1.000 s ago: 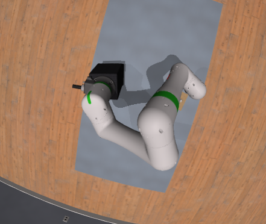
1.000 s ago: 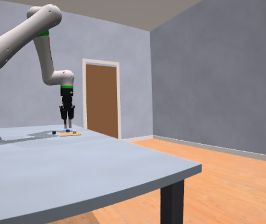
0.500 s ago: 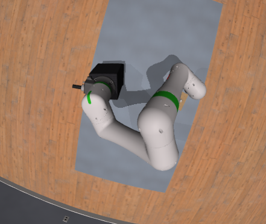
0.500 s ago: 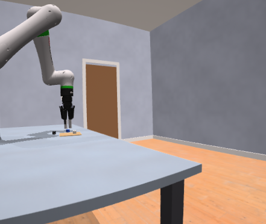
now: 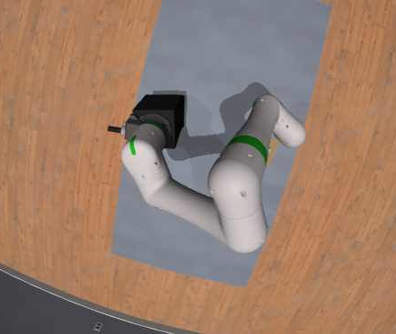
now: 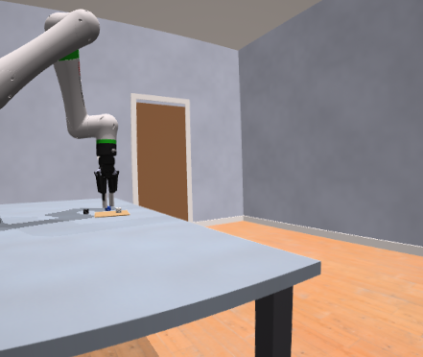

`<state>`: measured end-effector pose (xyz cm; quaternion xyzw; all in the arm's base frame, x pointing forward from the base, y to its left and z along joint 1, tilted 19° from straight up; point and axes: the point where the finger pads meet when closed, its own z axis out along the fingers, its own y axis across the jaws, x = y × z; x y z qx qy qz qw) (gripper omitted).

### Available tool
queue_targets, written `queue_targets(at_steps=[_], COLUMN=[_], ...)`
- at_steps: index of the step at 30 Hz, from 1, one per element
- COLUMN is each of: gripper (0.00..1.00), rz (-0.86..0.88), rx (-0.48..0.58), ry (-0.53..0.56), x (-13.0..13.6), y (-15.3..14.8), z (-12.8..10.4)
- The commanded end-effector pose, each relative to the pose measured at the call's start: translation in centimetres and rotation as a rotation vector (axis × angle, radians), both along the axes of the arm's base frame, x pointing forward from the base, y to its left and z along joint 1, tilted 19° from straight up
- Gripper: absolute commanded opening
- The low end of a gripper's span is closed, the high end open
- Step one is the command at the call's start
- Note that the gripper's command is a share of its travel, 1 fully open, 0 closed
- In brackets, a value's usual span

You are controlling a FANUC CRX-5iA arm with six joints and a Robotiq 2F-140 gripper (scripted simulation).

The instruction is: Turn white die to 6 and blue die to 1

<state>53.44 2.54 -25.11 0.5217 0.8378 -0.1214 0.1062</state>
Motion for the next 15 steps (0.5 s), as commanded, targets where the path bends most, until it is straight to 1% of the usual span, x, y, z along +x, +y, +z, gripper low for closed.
queue_targets(at_steps=[1, 7, 15], gripper=[0.21, 0.21, 0.21], rz=[0.000, 0.000, 0.000], rx=[0.000, 0.000, 0.000], ry=[-0.001, -0.001, -0.001], x=[0.04, 0.08, 0.08], y=[-0.12, -0.31, -0.35], z=[-0.37, -0.96, -1.09])
